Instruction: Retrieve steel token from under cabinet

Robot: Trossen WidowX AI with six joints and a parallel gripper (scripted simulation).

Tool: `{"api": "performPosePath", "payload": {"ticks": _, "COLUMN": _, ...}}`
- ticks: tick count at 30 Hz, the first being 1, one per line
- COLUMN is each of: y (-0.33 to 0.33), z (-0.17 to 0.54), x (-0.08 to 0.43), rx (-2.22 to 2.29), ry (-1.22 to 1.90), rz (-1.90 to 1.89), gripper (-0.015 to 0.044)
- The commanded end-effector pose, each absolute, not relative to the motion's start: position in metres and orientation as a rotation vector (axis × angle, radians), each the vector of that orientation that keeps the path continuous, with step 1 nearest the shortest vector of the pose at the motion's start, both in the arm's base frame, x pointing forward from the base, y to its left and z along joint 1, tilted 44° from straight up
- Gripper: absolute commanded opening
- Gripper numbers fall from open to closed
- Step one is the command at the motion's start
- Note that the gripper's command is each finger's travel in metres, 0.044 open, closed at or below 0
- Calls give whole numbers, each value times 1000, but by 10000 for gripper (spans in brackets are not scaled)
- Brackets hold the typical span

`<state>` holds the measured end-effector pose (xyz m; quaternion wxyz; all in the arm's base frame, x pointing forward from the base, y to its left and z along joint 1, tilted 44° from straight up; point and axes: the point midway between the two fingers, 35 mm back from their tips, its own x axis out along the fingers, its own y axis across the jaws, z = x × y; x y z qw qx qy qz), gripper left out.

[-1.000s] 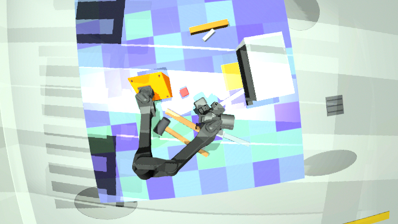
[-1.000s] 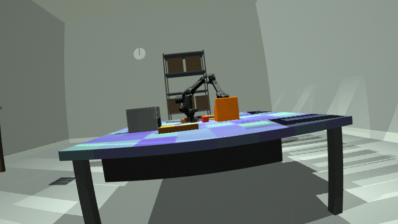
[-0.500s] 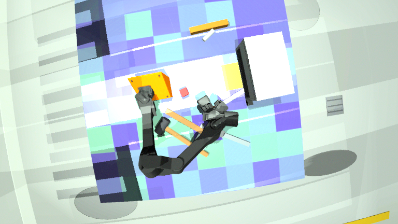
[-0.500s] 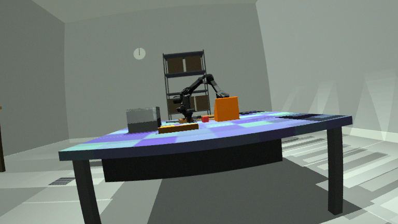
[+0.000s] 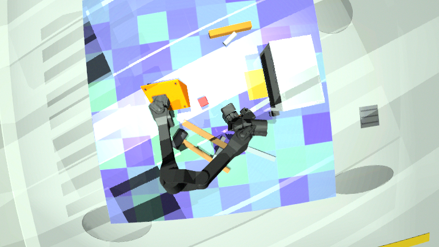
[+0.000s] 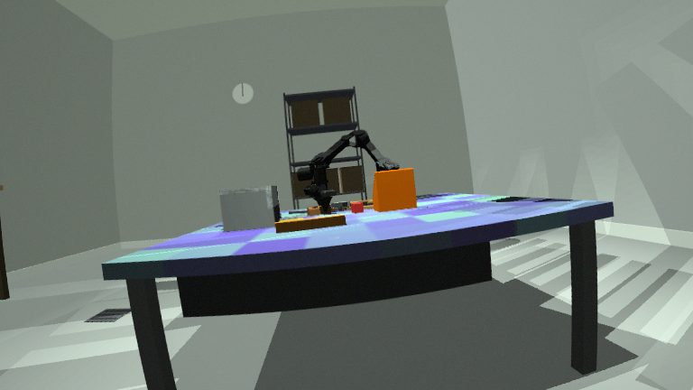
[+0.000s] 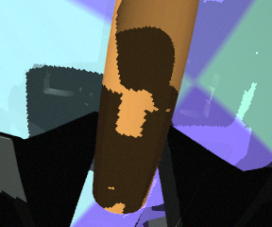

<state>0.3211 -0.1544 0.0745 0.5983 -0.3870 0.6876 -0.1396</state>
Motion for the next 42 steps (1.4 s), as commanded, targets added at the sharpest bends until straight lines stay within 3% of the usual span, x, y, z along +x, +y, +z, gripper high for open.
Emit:
{"api": "performPosePath", "payload": {"ticks": 1, "y": -153, "z": 74, "x": 327, "rx": -897, "ry": 1591, "rz": -327, "gripper": 0}}
{"api": "performPosePath", "payload": {"ticks": 42, "y": -140, "z": 62, "x": 372, "rx": -896, "ry": 1589, "rz": -327, "gripper": 0}}
